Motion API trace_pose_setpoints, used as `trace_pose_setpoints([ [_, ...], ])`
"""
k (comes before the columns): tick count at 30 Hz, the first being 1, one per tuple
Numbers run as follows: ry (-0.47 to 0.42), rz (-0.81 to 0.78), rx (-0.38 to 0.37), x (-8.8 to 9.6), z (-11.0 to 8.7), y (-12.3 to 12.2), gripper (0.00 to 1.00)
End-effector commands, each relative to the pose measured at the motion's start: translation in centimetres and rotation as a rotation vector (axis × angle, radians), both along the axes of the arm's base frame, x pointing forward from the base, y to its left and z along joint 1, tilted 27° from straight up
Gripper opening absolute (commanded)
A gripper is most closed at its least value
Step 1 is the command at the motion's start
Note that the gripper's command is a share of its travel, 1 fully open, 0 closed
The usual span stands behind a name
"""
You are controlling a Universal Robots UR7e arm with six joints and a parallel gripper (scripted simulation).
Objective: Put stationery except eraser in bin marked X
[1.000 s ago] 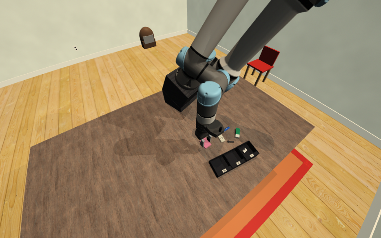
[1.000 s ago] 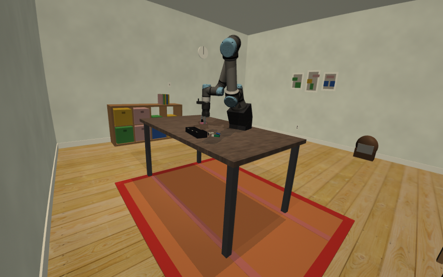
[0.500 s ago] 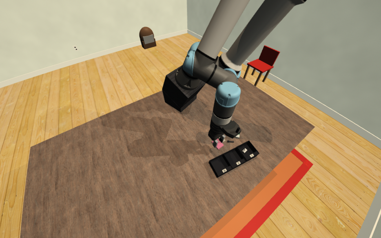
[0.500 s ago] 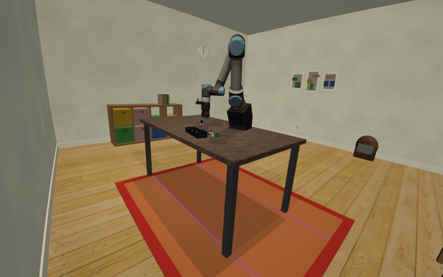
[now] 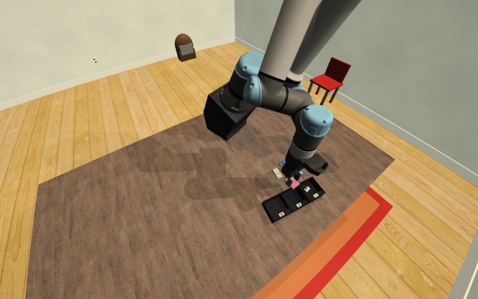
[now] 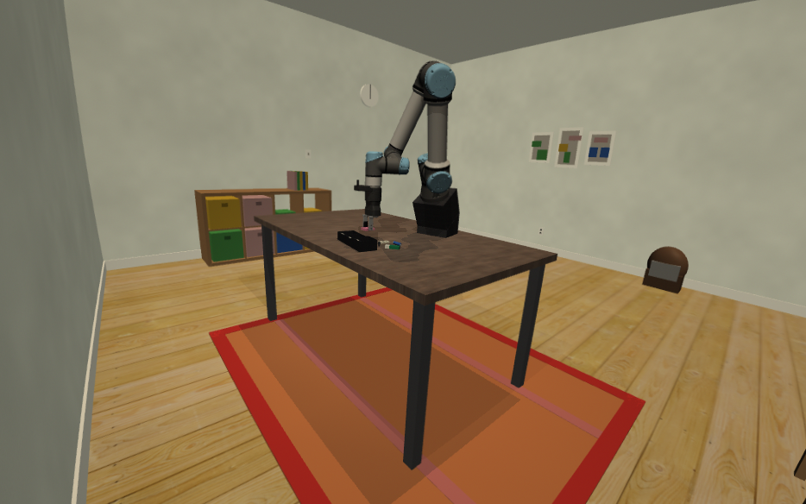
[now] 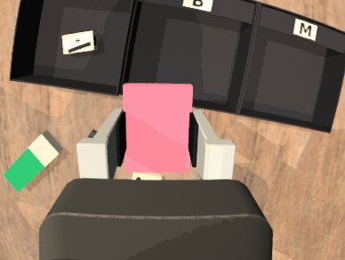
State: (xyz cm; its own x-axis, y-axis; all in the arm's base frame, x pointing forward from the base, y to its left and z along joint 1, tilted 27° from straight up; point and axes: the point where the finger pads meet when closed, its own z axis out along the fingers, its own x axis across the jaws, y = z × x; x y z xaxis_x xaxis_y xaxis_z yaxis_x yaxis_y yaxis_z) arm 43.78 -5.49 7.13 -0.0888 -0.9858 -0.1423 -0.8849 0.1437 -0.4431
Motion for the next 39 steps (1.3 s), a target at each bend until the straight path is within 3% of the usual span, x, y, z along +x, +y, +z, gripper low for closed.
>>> trace_pose_setpoints([
  [1, 0.019, -0.141, 0.063, 1.9, 1.0, 1.7, 0.70],
  [10, 0.019, -0.141, 0.063, 5.4, 3.1, 5.4, 0.70],
  [32, 0.019, -0.141, 0.063, 5.6, 3.2, 5.6, 0.70],
  [39, 0.019, -0.141, 0.063, 6.3, 2.0, 5.7, 0.70],
])
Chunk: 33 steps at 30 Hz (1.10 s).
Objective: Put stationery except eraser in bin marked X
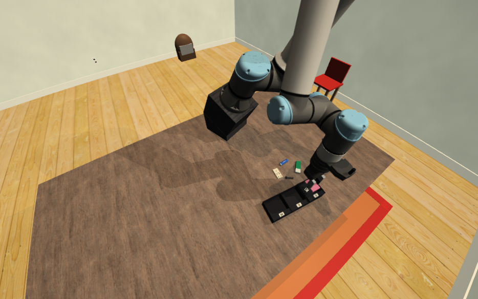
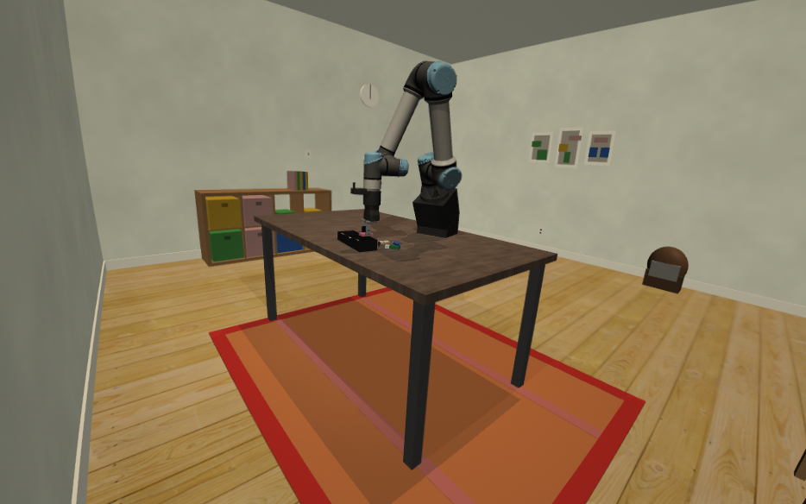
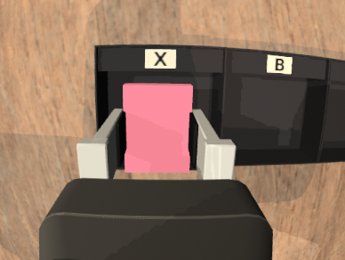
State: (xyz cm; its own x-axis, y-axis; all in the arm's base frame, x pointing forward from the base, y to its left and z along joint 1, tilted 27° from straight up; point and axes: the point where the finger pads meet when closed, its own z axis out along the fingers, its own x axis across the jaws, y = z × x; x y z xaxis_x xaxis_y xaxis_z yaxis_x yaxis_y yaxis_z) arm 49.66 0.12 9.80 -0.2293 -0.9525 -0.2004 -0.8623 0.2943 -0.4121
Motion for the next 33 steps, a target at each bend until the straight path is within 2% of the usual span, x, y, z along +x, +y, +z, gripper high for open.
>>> trace_pose_setpoints([
  [1, -0.001, 0.000, 0.000, 0.5, -0.9, 0.1, 0.70],
  [15, -0.001, 0.000, 0.000, 1.5, -3.0, 0.3, 0.70],
  [32, -0.001, 0.000, 0.000, 1.5, -3.1, 0.2, 0.70],
  [33, -0.001, 0.000, 0.000, 1.5, -3.1, 0.2, 0.87],
])
